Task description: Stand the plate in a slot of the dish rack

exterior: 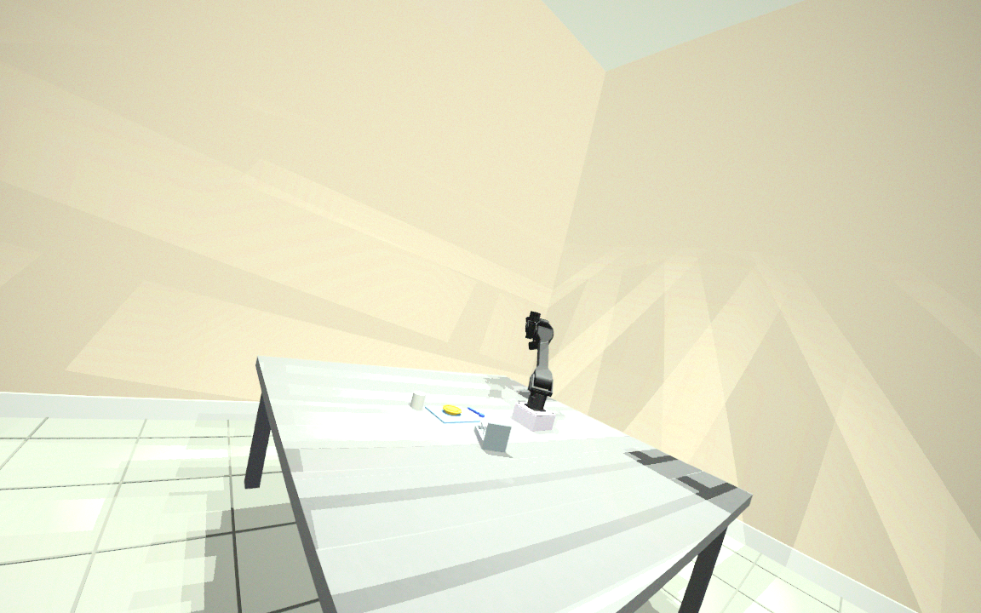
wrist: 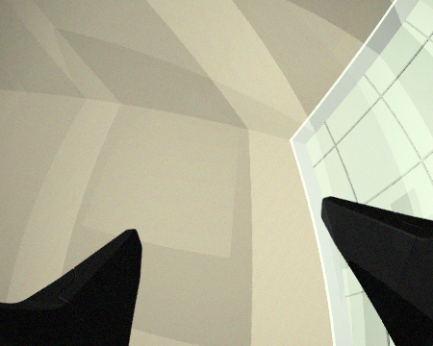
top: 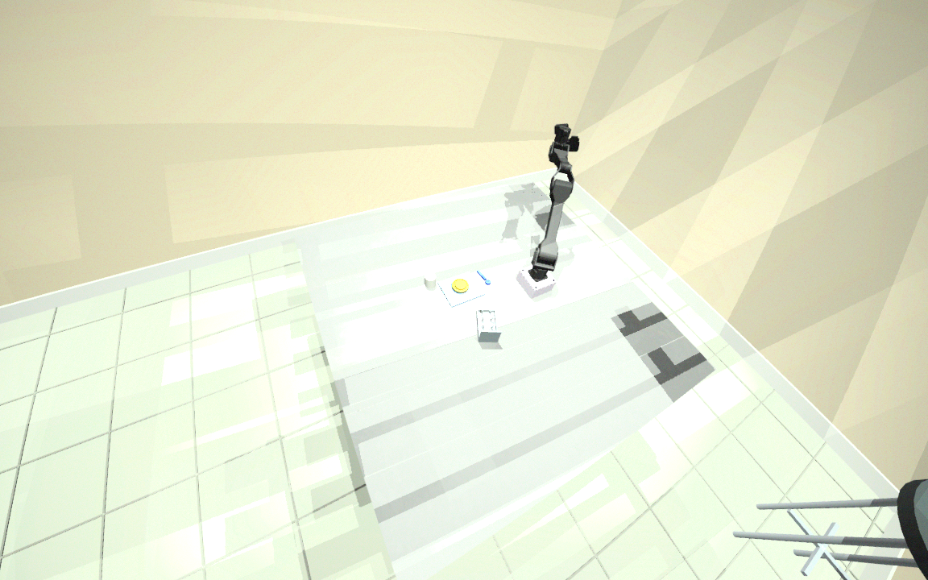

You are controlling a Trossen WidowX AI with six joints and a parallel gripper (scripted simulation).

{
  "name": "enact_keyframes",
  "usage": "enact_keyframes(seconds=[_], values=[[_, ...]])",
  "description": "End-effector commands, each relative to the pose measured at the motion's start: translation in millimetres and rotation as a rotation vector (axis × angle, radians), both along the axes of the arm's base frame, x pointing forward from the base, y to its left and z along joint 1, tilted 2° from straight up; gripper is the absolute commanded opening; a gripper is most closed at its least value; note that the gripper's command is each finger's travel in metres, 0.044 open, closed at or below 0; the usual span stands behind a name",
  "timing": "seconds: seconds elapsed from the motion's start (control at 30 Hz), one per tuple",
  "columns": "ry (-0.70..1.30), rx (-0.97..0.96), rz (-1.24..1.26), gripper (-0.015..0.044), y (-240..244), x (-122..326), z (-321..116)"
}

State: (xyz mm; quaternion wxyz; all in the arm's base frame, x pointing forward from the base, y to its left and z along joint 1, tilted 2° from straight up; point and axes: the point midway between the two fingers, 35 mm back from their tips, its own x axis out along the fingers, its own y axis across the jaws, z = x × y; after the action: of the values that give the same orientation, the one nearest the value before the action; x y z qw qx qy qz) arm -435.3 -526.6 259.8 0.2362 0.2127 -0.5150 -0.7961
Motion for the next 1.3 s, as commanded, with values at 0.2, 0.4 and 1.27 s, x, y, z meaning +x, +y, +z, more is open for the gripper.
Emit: enact_keyframes(seconds=[0.2, 0.4, 1.27], values=[[0.007, 0.12, 0.122, 0.04, -34.8, 57.7, -15.1], [0.013, 0.229, 0.263, 0.04, -64.1, 124.7, -33.0], [0.196, 0.699, 0.883, 0.04, -83.6, 416.2, -103.6]])
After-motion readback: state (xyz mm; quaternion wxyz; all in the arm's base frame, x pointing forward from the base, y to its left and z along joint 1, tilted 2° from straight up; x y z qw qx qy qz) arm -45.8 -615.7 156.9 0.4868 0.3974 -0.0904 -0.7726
